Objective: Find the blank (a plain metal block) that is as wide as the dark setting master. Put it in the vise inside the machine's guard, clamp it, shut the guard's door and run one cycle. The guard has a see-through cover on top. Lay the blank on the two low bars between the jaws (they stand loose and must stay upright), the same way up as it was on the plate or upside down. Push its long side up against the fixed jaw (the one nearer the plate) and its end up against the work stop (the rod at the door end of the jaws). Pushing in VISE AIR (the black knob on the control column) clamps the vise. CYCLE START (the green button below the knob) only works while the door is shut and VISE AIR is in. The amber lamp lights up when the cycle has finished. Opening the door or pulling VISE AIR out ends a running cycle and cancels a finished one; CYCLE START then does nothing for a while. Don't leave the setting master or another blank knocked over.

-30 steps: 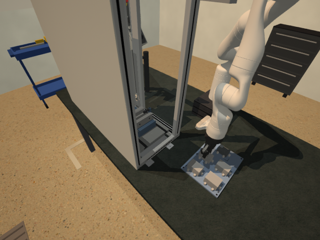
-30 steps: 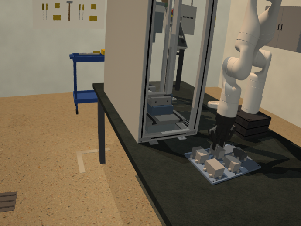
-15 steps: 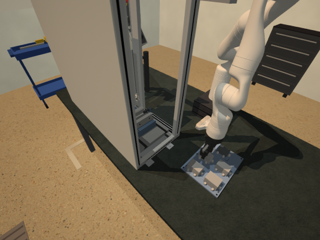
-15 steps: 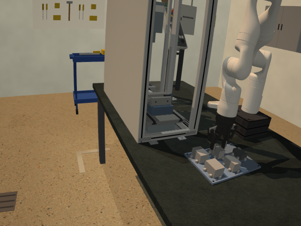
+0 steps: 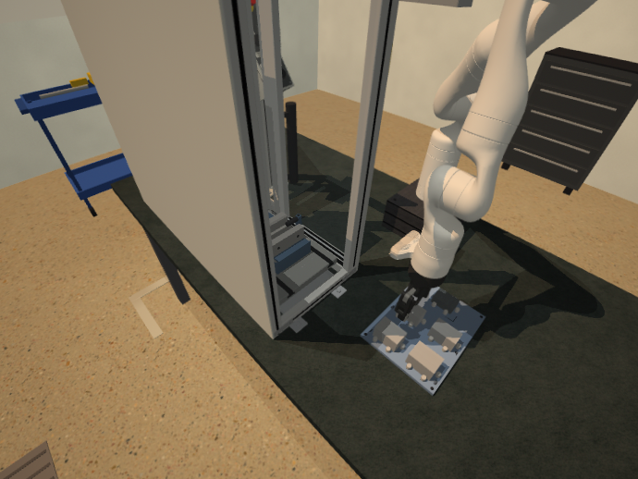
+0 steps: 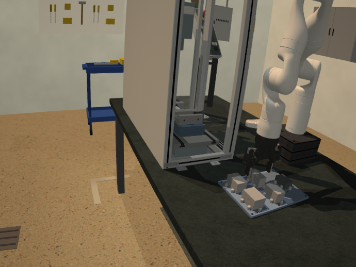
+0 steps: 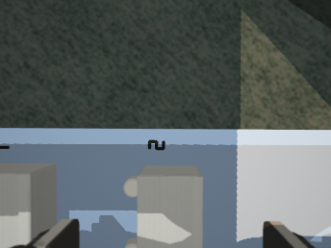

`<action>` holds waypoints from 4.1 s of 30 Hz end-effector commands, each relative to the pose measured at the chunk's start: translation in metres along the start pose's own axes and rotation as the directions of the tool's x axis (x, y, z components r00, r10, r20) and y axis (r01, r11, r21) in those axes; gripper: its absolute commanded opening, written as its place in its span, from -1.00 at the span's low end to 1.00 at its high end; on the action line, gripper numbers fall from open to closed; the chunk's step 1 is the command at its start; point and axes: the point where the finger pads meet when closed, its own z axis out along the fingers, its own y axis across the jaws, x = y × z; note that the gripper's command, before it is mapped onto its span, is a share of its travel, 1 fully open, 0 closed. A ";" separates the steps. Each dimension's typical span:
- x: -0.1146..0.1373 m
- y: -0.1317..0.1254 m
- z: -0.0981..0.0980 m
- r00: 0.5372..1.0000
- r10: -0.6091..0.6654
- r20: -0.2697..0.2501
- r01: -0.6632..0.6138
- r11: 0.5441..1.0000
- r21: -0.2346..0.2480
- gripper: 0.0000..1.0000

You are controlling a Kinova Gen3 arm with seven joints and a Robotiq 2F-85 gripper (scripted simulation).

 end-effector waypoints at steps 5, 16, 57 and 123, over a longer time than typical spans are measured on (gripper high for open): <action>0.000 -0.001 -0.001 1.000 0.000 0.001 0.000 1.000 0.001 1.00; 0.000 -0.001 -0.001 1.000 0.000 0.001 0.000 1.000 0.001 1.00; 0.000 0.000 -0.086 1.000 0.000 0.001 0.000 1.000 0.001 1.00; -0.089 -0.085 -0.085 1.000 0.000 0.001 0.000 1.000 0.001 1.00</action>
